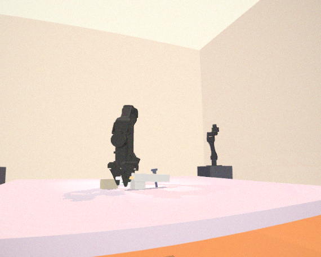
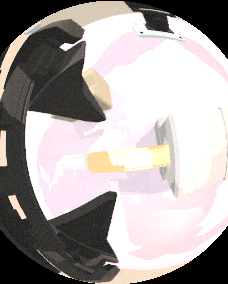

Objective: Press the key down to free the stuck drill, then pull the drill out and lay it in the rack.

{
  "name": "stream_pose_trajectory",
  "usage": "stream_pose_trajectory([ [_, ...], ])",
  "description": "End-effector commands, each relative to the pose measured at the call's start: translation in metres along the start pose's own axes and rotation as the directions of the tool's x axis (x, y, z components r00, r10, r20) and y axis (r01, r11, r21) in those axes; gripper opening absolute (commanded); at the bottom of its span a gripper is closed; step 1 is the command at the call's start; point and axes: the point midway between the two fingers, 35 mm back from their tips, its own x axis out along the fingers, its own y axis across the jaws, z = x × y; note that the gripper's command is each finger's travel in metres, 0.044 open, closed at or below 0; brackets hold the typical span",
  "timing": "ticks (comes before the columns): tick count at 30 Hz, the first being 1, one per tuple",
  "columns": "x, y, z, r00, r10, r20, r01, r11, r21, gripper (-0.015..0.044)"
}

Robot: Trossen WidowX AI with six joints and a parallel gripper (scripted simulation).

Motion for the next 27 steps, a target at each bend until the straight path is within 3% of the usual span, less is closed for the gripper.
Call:
stream_pose_trajectory([
  [1,-0.0003,-0.0001,-0.0004,1.000,-0.001,0.000,0.001,1.000,0.000,0.0282],
  [11,-0.0003,-0.0001,-0.0004,1.000,-0.001,0.000,0.001,1.000,0.000,0.0020],
  [27,-0.0032,0.0004,-0.0001,1.000,0.001,-0.003,-0.001,1.000,0.002,0.0000],
])
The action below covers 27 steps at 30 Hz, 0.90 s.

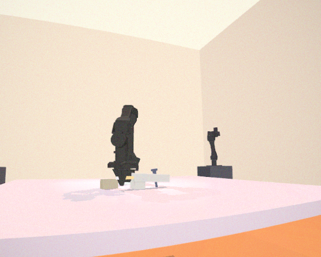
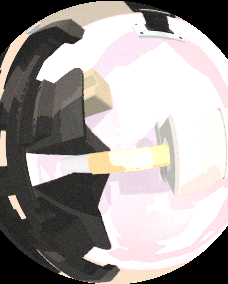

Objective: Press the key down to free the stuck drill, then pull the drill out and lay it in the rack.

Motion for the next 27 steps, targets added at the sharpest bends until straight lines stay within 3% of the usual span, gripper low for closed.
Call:
stream_pose_trajectory([
  [1,-0.002,0.000,0.000,1.000,0.001,-0.002,-0.001,1.000,0.001,0.0000],
  [27,-0.004,0.000,-0.024,1.000,0.001,-0.004,-0.001,1.000,0.001,0.0000],
])
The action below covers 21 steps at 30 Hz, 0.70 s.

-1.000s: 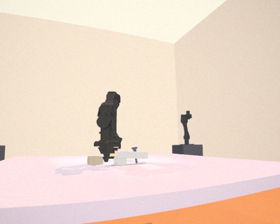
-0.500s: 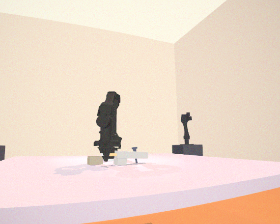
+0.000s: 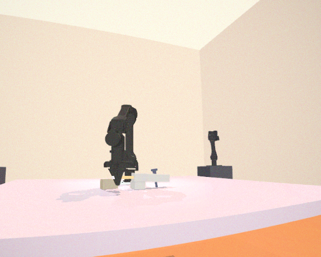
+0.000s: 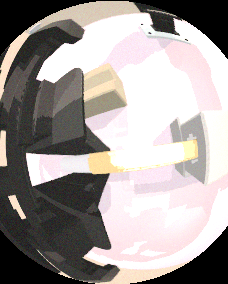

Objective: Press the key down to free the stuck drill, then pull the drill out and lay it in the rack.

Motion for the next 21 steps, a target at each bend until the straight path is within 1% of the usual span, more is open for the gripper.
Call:
stream_pose_trajectory([
  [1,-0.002,0.000,-0.008,1.000,0.000,-0.002,0.000,1.000,-0.001,0.0000],
  [21,-0.004,0.000,-0.035,1.000,0.000,-0.005,0.000,1.000,-0.001,0.0000],
])
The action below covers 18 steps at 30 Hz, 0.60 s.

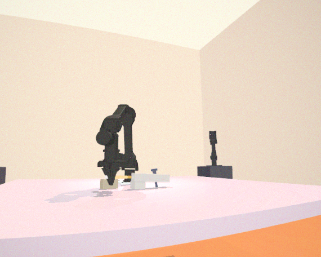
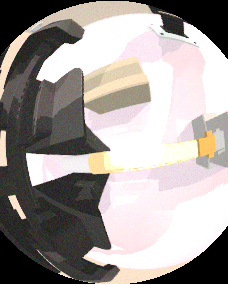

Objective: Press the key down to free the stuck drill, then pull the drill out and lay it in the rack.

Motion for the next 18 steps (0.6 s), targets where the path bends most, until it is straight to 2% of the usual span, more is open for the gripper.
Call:
stream_pose_trajectory([
  [1,-0.001,0.000,-0.007,1.000,0.000,-0.002,0.000,1.000,-0.002,0.0000],
  [18,-0.006,0.001,-0.017,1.000,0.000,-0.003,0.000,1.000,-0.002,0.0000],
])
